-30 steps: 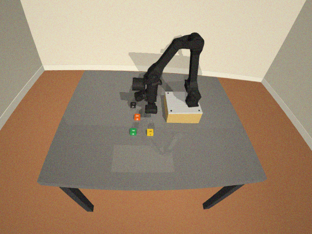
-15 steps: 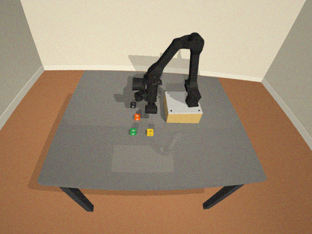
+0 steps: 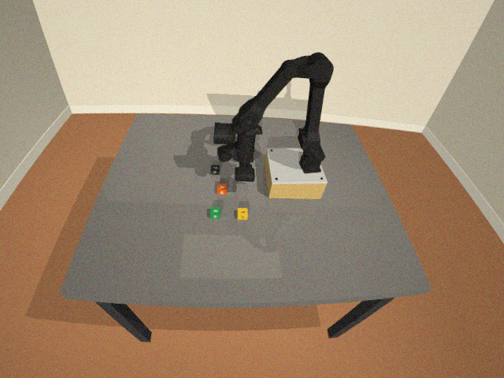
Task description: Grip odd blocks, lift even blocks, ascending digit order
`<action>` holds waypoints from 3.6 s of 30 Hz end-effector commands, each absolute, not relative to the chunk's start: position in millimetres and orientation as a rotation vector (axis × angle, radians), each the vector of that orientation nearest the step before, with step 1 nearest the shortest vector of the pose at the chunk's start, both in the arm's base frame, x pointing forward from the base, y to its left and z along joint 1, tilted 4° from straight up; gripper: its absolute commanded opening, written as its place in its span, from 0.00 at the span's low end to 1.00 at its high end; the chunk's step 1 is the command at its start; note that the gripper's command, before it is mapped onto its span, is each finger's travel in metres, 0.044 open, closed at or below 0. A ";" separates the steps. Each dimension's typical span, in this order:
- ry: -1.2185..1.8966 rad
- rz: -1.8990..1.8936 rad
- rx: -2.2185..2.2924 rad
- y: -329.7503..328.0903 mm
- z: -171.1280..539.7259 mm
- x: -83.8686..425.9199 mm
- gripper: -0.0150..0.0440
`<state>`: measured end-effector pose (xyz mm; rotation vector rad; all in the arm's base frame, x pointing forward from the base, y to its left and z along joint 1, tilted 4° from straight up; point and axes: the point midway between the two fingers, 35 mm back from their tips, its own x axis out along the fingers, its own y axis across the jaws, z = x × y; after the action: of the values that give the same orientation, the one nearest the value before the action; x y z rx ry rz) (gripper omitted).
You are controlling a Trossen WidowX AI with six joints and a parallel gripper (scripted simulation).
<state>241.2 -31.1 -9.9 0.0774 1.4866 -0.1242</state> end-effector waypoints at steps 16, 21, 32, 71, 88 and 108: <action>1.482 -0.121 0.076 -30.8 -5.5 242.3 0.46; 1.482 -0.121 0.076 -31.0 -11.2 242.8 0.46; 1.482 -0.121 0.076 -31.2 -19.8 243.3 0.46; 1.481 -0.121 0.076 -27.3 97.5 234.1 0.46; 1.475 -0.117 0.080 17.1 102.9 301.6 0.46; 1.476 -0.117 0.080 14.5 14.9 309.5 0.93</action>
<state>309.8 15.2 19.9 0.0820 1.4723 -0.1134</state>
